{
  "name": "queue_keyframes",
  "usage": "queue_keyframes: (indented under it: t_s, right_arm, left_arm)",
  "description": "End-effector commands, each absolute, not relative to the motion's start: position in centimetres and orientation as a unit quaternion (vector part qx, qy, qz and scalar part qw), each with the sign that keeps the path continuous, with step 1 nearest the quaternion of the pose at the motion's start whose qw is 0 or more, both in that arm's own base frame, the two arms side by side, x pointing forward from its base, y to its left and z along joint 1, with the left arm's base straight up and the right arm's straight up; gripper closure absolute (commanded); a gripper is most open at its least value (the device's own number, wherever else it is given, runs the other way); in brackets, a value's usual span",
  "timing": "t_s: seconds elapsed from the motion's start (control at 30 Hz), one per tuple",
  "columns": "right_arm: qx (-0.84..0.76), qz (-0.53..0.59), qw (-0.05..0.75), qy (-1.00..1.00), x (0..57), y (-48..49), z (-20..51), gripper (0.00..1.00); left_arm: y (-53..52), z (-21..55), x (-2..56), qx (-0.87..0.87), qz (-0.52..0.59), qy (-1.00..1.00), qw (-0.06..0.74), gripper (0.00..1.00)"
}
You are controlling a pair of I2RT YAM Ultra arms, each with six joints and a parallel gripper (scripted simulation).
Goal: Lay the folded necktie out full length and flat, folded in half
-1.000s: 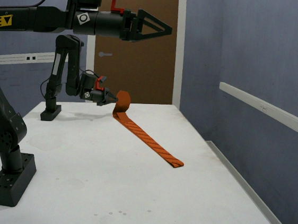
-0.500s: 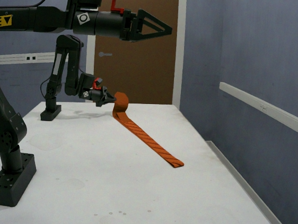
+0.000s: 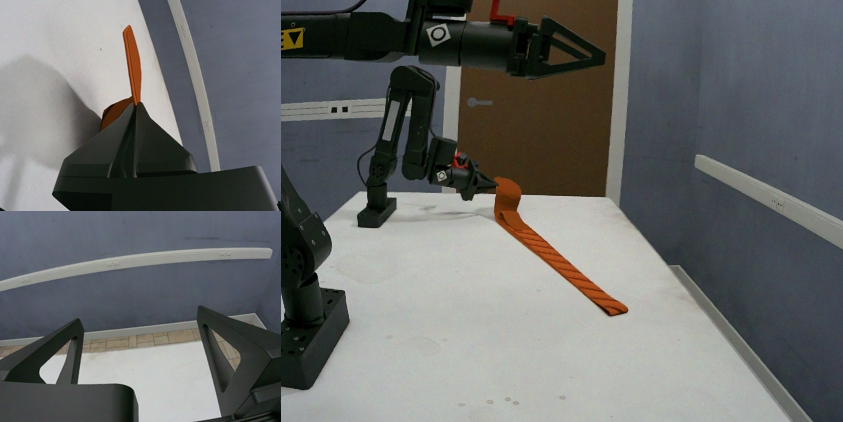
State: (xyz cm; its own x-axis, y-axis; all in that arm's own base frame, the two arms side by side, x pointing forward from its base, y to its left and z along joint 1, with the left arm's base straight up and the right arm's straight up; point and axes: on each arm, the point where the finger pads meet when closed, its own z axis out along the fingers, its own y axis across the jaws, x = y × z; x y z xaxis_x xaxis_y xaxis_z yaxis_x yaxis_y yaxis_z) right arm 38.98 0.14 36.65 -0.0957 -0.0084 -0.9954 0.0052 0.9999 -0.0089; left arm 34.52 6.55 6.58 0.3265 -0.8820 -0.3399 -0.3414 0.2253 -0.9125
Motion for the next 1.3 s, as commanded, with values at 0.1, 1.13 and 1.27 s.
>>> queue_keyframes:
  t_s: [0.1,1.13,1.27]
  right_arm:
    - [0.0,0.001,0.7,0.714,38.3,0.1,39.9,0.0]
    - [0.0,0.001,0.7,0.714,38.3,0.1,39.9,0.0]
    - [0.0,0.001,0.7,0.714,38.3,0.1,39.9,0.0]
  left_arm:
    - [7.0,6.4,34.0,-0.618,-0.3,0.472,0.553,0.98]
    - [8.4,4.6,33.2,-0.652,-0.342,0.423,0.528,0.98]
    - [8.6,4.1,33.1,-0.652,-0.342,0.423,0.528,0.98]
